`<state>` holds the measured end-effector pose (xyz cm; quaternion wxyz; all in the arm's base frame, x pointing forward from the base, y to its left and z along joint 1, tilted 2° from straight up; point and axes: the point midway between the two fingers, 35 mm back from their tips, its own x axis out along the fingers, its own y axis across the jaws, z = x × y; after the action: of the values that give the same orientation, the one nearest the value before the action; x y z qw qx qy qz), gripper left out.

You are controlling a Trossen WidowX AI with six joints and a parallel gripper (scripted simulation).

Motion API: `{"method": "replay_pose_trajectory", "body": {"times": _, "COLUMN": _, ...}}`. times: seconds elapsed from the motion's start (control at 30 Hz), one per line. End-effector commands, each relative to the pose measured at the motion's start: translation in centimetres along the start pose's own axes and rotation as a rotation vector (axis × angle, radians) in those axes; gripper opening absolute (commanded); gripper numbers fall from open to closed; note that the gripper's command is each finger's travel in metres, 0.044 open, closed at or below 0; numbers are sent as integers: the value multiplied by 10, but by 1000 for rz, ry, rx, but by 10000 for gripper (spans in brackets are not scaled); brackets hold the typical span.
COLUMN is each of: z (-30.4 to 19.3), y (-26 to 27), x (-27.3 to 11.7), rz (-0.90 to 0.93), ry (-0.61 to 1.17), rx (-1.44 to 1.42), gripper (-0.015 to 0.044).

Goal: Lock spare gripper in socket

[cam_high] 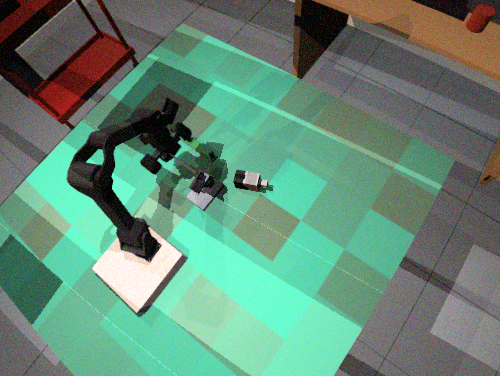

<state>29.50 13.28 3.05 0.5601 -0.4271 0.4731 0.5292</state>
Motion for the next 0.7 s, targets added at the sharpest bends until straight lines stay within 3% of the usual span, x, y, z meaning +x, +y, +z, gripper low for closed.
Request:
{"method": "replay_pose_trajectory", "body": {"times": 0.0, "z": 4, "y": -2, "x": -2, "rz": -2, "ry": 4, "rx": 4, "gripper": 0}}
{"method": "replay_pose_trajectory", "body": {"times": 0.67, "z": 17, "y": -1, "x": -6, "rz": 8, "ry": 5, "rx": 5, "gripper": 0}}
